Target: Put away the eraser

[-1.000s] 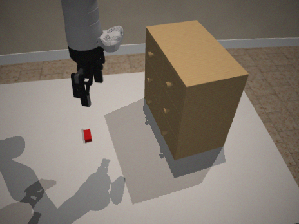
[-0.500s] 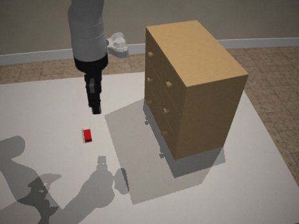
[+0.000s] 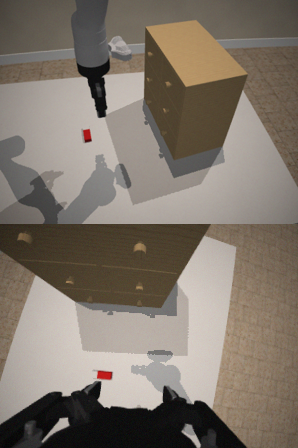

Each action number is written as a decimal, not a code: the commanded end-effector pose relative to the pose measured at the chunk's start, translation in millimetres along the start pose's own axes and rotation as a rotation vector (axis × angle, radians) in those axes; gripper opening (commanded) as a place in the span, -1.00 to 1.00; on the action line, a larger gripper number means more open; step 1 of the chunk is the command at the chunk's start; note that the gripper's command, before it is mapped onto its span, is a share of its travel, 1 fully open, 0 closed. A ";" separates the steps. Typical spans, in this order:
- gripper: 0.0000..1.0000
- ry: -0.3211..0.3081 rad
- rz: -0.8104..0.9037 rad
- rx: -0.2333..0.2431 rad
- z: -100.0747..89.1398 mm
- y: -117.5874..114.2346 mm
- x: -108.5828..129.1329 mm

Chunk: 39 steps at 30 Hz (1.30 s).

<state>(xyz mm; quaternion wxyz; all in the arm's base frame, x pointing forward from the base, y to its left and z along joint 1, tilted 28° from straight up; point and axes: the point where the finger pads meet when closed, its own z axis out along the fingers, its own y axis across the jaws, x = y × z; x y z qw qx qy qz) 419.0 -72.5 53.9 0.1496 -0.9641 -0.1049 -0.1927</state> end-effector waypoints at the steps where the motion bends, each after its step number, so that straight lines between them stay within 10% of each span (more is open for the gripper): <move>1: 1.00 -0.001 -0.014 0.003 2.2 -1.3 0.7; 39: 1.00 -0.034 0.061 0.030 9.2 -6.7 -10.9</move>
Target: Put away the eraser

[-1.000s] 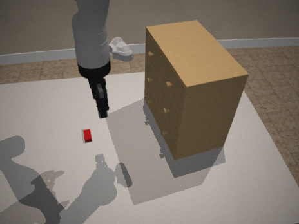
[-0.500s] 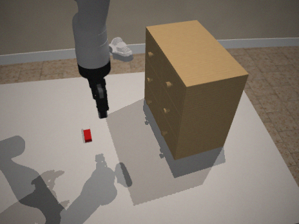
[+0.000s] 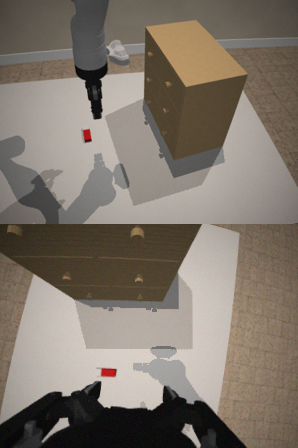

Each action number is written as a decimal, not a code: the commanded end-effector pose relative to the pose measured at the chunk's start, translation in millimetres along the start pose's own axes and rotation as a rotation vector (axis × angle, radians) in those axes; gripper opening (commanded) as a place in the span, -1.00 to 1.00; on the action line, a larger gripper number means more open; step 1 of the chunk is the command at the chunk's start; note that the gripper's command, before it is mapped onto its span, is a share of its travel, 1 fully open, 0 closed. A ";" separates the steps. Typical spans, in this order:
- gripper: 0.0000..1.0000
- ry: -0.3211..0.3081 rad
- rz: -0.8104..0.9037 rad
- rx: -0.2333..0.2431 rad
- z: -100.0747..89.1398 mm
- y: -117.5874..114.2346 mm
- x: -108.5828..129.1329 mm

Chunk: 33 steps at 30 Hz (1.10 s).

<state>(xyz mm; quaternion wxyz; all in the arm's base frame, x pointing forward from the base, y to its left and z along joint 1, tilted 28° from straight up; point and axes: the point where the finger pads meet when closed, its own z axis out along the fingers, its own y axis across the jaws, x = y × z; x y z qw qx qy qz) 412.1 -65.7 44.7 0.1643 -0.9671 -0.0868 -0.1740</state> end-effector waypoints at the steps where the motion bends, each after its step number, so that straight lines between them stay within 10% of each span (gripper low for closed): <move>1: 1.00 -0.009 0.028 0.009 2.0 -1.5 -3.6; 15: 1.00 -0.102 0.282 0.076 13.0 -17.7 -33.6; 33: 1.00 -0.371 0.869 0.209 23.3 -74.5 -91.7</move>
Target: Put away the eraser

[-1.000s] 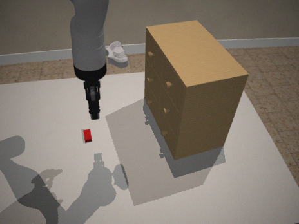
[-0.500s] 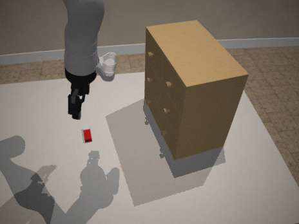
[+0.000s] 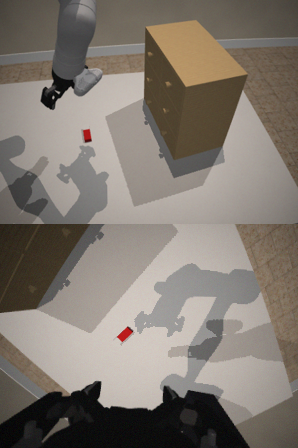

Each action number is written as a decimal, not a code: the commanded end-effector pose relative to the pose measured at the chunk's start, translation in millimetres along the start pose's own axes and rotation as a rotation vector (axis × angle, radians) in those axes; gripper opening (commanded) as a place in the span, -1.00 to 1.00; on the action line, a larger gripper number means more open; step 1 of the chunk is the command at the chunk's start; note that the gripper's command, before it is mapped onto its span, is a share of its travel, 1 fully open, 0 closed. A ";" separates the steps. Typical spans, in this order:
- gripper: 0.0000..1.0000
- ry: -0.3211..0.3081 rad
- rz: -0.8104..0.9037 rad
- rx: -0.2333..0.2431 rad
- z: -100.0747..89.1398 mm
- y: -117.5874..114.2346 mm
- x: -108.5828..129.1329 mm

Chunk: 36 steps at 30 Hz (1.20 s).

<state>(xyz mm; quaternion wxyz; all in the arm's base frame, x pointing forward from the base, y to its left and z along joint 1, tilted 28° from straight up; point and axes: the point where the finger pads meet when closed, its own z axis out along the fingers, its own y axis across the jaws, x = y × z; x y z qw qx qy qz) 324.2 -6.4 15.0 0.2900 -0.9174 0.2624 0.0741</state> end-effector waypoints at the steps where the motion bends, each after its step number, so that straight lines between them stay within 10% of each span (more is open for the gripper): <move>1: 1.00 -0.059 0.095 0.022 9.0 -1.6 -13.9; 27: 1.00 -0.745 1.238 0.057 7.8 -81.9 -127.5; 36: 1.00 -1.117 1.709 -0.020 -19.2 -134.8 -131.0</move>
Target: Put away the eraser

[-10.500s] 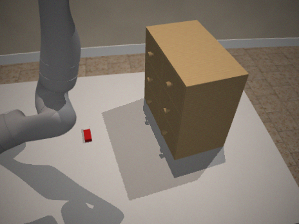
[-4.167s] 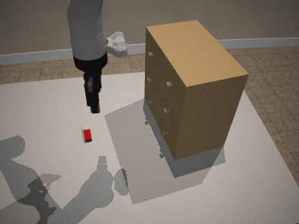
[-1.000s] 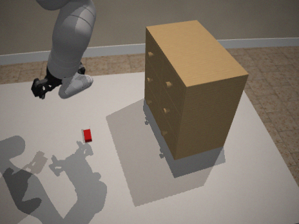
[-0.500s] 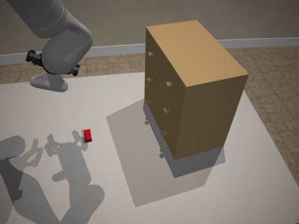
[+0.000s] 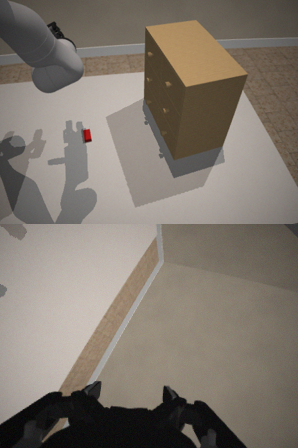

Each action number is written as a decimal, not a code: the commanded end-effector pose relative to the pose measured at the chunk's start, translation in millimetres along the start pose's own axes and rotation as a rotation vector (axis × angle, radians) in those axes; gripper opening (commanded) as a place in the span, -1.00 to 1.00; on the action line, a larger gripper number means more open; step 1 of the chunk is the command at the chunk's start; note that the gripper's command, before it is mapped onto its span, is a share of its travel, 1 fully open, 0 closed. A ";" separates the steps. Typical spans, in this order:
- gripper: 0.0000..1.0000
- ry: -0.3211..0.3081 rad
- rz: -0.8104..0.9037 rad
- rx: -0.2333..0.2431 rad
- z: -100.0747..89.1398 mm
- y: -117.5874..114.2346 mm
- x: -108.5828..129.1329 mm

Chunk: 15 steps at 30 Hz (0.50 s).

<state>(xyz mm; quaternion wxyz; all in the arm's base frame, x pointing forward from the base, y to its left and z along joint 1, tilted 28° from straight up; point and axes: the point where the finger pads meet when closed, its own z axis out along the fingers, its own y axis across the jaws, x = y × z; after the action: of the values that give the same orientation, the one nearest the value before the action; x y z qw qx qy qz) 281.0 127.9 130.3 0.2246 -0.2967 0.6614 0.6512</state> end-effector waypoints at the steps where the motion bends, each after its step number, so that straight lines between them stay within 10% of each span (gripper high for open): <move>1: 1.00 -0.082 0.128 -0.043 5.7 2.2 -12.1; 15: 1.00 -0.450 0.779 -0.235 -13.0 -23.3 -89.1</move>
<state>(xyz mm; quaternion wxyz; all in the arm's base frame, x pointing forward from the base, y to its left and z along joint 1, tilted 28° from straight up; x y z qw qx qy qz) 356.0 124.6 174.8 0.0813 0.0650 0.5993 0.7938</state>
